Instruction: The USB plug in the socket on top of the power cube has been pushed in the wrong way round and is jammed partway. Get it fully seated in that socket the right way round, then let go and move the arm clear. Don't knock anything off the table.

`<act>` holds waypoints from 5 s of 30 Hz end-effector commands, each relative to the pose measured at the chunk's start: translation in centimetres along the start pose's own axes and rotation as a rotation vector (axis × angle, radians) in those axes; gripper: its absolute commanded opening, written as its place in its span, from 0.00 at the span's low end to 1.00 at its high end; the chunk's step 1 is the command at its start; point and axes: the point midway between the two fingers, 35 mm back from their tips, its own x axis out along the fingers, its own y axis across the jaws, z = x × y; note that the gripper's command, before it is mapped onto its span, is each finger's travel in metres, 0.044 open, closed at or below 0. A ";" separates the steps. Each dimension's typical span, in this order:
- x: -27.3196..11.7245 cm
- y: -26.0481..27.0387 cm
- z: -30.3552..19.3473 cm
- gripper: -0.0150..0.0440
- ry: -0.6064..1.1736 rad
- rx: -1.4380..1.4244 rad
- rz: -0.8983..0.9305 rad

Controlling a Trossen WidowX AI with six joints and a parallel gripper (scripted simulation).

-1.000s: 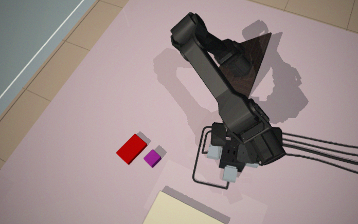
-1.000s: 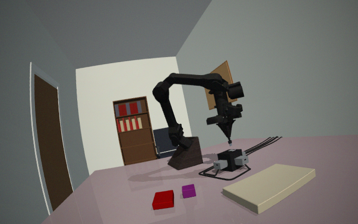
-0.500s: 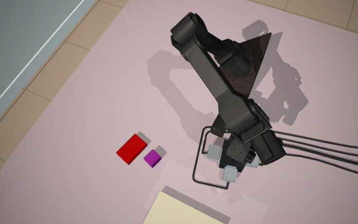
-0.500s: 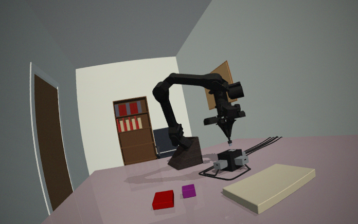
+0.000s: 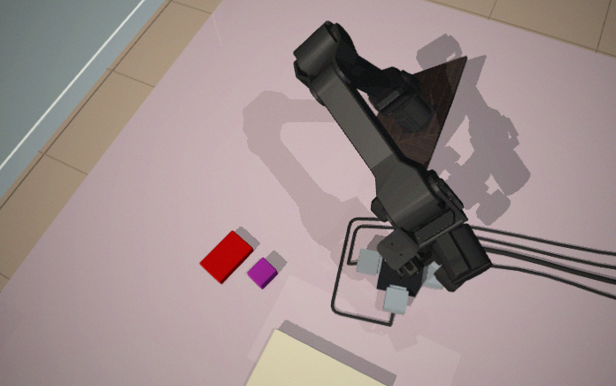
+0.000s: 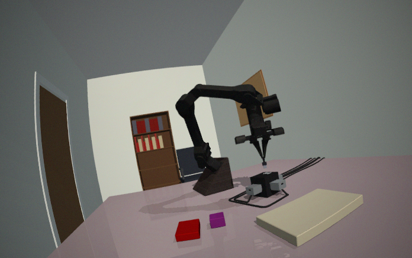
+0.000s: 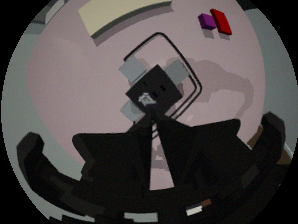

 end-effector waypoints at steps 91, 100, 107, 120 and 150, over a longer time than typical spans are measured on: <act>0.5 0.2 0.0 0.25 0.012 0.956 0.006; 0.6 0.2 -0.1 0.25 0.015 0.950 0.008; 0.7 0.3 -0.1 0.25 0.017 0.946 0.009; 0.8 0.3 -0.1 0.25 0.021 0.937 0.011; 1.2 0.5 -0.1 0.25 0.031 0.918 0.015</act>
